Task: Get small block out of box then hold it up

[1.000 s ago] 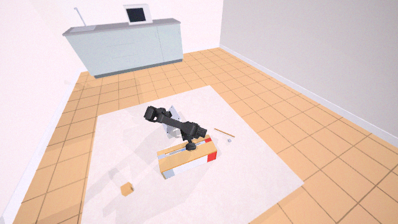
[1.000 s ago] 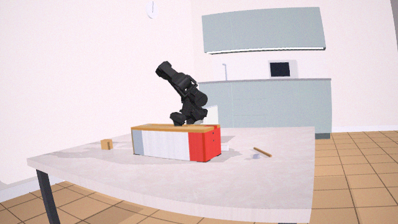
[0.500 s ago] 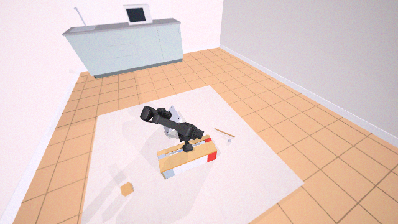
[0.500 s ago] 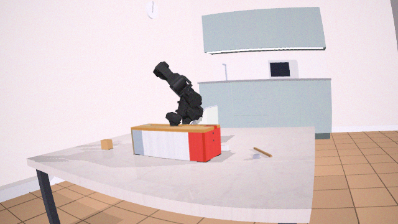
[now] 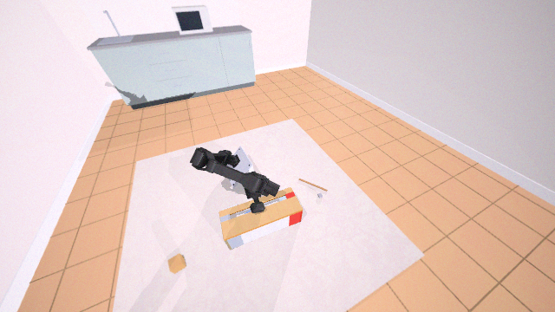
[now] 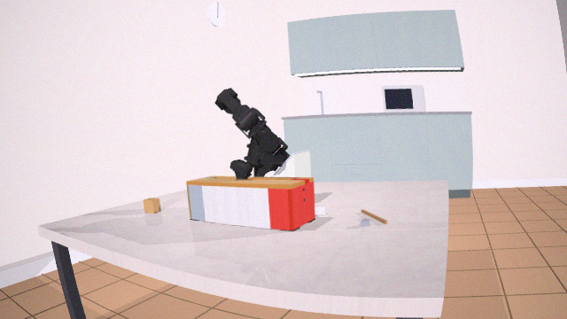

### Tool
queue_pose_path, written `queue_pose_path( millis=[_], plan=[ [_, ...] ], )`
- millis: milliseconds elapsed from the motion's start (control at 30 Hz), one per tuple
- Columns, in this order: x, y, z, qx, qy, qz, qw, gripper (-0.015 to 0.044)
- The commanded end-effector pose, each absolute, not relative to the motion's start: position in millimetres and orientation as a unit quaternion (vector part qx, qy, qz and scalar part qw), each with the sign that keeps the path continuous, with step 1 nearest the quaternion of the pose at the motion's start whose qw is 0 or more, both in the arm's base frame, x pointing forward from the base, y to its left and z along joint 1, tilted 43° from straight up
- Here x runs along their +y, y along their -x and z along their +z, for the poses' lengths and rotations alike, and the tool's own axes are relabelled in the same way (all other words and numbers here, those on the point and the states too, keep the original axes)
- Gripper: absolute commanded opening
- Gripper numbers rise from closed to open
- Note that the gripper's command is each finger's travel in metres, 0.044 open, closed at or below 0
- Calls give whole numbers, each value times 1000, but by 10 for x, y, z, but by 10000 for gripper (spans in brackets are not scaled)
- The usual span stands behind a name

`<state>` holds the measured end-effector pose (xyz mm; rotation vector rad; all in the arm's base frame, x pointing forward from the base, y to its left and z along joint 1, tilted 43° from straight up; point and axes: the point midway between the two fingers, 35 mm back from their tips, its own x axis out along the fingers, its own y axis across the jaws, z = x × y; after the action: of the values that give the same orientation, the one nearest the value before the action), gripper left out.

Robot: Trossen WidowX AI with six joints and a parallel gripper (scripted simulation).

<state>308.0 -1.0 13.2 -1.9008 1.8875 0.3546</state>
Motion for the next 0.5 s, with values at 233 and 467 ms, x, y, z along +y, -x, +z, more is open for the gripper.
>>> queue_pose_path(
  millis=[233,467],
  plan=[
    [-157,-3051,231,684,686,128,212,400],
    [-234,-3042,302,684,686,128,212,400]
  ],
)
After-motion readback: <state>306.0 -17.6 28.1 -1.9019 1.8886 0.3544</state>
